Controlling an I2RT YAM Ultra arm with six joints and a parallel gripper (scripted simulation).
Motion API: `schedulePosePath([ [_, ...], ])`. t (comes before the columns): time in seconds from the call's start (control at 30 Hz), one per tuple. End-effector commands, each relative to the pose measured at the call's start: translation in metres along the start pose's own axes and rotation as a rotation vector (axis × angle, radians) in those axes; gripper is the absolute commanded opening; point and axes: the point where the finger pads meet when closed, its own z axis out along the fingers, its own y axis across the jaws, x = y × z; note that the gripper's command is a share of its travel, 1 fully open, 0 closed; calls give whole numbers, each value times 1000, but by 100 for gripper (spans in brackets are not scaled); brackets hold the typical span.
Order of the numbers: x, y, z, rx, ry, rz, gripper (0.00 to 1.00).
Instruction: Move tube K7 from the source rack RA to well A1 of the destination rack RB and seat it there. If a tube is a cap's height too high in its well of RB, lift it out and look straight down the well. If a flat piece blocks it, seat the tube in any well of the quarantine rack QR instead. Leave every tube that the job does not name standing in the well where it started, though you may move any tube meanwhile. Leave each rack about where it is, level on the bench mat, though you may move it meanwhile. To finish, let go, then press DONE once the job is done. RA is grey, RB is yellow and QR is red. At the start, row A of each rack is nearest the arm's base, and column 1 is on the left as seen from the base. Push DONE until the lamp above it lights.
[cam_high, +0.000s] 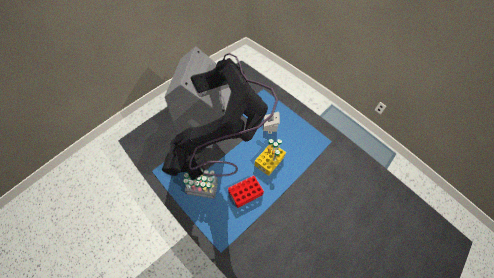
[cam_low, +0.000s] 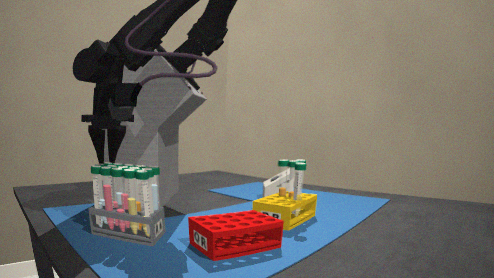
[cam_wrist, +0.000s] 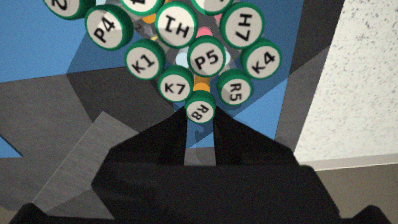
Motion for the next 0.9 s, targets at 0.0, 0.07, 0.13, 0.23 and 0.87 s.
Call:
schedulePosePath([
  [0.0,-12,-8,-12,16,-33,-9,0],
  [0.07,-11,-7,-13,14,-32,-8,0],
  [0.13,-11,-6,-15,13,-31,-7,0],
  [0.23,-11,-7,-18,14,-31,-7,0],
  [0.87,3,3,-33,4,-12,14,0],
])
